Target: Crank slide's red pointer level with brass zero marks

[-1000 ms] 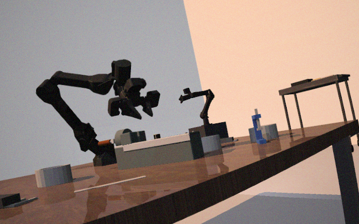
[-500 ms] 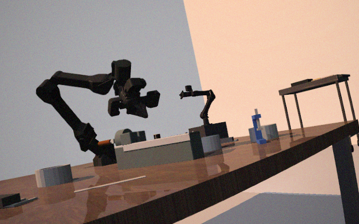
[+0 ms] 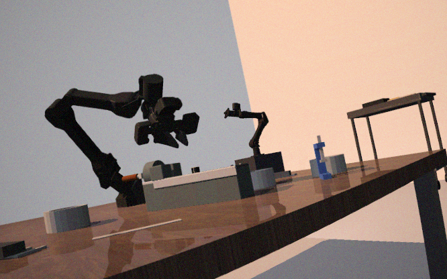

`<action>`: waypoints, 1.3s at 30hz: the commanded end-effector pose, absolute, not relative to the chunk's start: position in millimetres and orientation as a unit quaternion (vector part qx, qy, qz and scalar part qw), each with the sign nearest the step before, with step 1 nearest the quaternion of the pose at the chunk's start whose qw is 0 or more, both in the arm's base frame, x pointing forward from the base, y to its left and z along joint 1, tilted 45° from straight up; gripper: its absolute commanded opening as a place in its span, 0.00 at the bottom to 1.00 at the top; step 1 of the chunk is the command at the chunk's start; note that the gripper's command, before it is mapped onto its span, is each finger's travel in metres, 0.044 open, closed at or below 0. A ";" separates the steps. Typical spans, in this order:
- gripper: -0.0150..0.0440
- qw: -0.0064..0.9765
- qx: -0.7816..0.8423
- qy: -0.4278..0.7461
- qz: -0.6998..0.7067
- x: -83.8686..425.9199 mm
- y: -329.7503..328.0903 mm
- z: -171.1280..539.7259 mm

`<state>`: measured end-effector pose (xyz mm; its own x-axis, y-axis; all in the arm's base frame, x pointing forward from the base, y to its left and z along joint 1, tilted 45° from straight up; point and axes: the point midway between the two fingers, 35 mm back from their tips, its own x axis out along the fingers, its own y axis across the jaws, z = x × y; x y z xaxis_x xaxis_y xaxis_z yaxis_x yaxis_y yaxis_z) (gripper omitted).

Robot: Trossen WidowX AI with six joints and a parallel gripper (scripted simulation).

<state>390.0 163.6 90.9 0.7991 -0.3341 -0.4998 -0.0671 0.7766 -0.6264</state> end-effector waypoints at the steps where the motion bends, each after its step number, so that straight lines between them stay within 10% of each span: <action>1: 0.61 0.891 -0.326 0.308 -0.075 390.0 163.6 91.0; 10: 1.00 0.891 -0.326 0.308 -0.075 389.2 169.6 96.5; 39: 1.00 0.891 -0.325 0.309 -0.074 382.2 195.6 123.9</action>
